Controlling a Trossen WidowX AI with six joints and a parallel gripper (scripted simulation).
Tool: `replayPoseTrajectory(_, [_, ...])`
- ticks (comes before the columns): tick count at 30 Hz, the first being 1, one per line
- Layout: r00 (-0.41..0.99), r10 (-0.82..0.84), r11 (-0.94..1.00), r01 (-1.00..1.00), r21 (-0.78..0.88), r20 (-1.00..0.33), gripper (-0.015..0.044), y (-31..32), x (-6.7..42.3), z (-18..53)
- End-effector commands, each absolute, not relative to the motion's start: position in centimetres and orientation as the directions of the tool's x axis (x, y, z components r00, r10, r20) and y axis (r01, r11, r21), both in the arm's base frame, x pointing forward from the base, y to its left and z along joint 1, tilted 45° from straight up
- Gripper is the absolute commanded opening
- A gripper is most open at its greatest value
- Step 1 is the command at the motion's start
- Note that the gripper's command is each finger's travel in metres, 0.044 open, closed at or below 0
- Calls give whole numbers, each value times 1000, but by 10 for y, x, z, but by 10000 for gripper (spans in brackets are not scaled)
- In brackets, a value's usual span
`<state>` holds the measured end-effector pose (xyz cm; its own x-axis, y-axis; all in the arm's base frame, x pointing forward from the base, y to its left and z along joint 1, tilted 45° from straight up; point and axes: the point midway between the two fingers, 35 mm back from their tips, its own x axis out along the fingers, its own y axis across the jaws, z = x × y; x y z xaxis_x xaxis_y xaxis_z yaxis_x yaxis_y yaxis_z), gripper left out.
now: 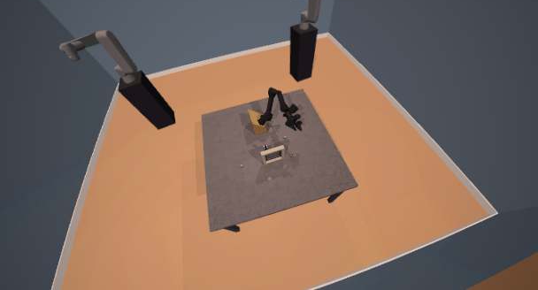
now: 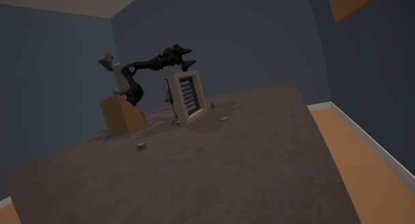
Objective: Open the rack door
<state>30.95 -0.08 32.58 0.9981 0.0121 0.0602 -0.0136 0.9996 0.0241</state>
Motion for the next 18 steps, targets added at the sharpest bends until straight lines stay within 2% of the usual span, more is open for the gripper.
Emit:
replayPoseTrajectory(1, [998,12,1000,-13,24,58,374,-1,310,326])
replayPoseTrajectory(5, [1000,1,1000,-1,12,10,283,-7,317,319])
replayPoseTrajectory(18, [956,-51,998,41,-41,-289,283,-44,351,270])
